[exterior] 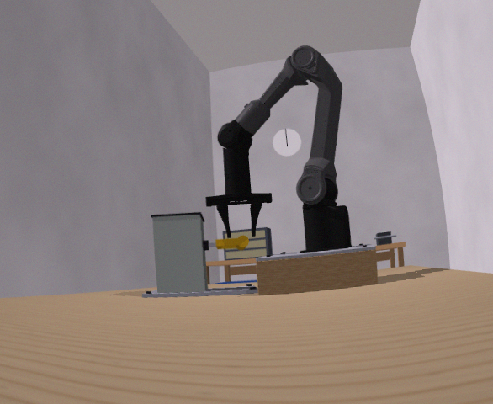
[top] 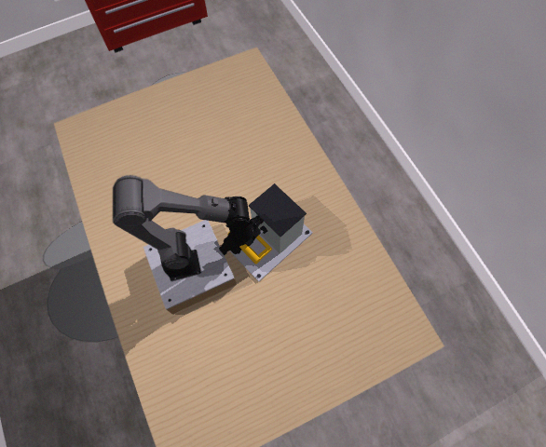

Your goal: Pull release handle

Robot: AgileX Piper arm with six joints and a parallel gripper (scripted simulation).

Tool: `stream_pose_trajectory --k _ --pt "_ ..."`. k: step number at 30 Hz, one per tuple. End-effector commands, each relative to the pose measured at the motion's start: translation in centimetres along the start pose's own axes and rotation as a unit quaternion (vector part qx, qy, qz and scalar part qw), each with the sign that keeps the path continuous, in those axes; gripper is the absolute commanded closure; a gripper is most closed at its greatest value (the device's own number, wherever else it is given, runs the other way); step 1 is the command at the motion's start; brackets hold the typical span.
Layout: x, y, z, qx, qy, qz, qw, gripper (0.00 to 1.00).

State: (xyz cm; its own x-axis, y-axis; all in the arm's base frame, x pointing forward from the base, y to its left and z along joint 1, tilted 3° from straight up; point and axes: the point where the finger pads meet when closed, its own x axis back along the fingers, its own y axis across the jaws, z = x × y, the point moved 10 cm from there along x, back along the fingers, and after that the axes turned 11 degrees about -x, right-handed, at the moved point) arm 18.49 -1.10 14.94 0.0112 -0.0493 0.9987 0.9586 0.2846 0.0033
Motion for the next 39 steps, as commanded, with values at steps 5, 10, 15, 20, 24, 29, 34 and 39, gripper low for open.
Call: stream_pose_trajectory --k 5,10,15,20,24,29,34,39 --pt "-0.6 0.0 0.0 0.000 0.001 0.002 1.000 0.33" --pt "-1.0 0.0 0.0 0.000 0.001 0.002 1.000 0.33" --pt "-1.2 0.0 0.0 0.000 0.001 0.002 1.000 0.33" --pt "-1.6 0.0 0.0 0.000 0.001 0.001 1.000 0.33" --pt "-1.8 0.0 0.0 0.000 0.001 0.001 1.000 0.33" --pt "-1.9 0.0 0.0 0.000 0.001 0.001 1.000 0.33" --pt "-2.0 0.0 0.0 0.000 0.001 0.001 1.000 0.33" --pt "-2.0 0.0 0.0 0.000 0.001 0.001 1.000 0.33"
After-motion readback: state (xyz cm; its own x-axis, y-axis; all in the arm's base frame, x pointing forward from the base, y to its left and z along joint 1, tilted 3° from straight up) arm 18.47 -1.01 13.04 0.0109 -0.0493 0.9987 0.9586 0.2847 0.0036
